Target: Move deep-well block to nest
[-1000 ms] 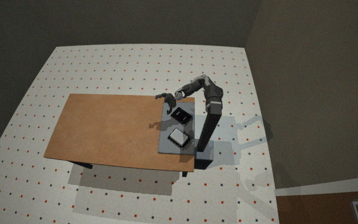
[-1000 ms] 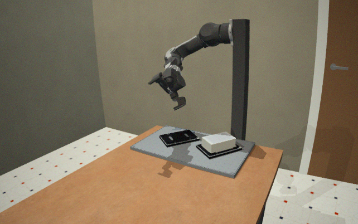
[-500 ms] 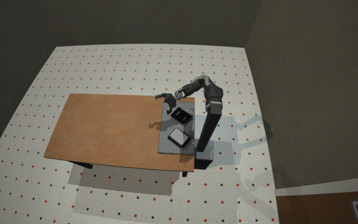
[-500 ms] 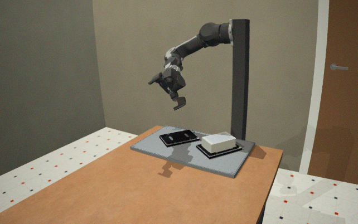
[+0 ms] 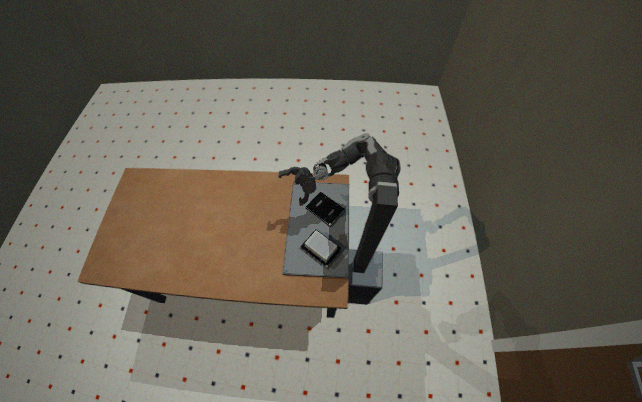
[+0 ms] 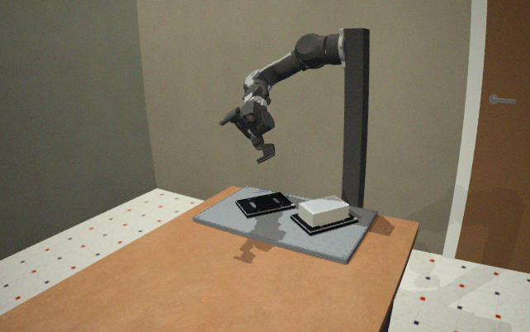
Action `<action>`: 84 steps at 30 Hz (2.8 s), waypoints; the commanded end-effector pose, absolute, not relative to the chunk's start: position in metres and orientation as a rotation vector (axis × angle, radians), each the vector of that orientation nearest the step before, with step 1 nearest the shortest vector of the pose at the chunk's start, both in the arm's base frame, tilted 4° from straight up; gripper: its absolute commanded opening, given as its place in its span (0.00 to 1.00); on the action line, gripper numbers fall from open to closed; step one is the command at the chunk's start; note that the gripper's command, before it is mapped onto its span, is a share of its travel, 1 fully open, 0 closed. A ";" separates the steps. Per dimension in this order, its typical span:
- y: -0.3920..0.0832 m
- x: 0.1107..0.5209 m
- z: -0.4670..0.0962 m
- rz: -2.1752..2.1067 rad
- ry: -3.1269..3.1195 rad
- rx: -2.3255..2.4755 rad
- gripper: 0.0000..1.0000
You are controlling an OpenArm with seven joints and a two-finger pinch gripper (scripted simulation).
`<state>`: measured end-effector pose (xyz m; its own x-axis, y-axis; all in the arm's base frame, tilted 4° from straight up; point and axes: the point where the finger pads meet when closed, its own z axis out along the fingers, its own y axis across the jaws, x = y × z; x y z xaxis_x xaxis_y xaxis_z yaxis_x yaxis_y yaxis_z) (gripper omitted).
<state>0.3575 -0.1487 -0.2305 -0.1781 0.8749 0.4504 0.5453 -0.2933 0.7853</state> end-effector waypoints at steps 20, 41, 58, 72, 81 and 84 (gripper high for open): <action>-0.125 0.331 -0.256 1.260 1.931 1.690 0.83; -0.099 0.304 -0.281 1.042 2.204 1.583 0.77; -0.076 0.277 -0.307 0.798 2.449 1.450 0.77; -0.052 0.251 -0.334 0.533 2.664 1.292 0.77; -0.052 0.251 -0.334 0.533 2.664 1.292 0.77; -0.046 0.245 -0.339 0.484 2.704 1.258 0.77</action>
<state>0.2497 -0.0505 -0.3375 -0.6302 0.7759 0.0272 0.7319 0.5821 0.3543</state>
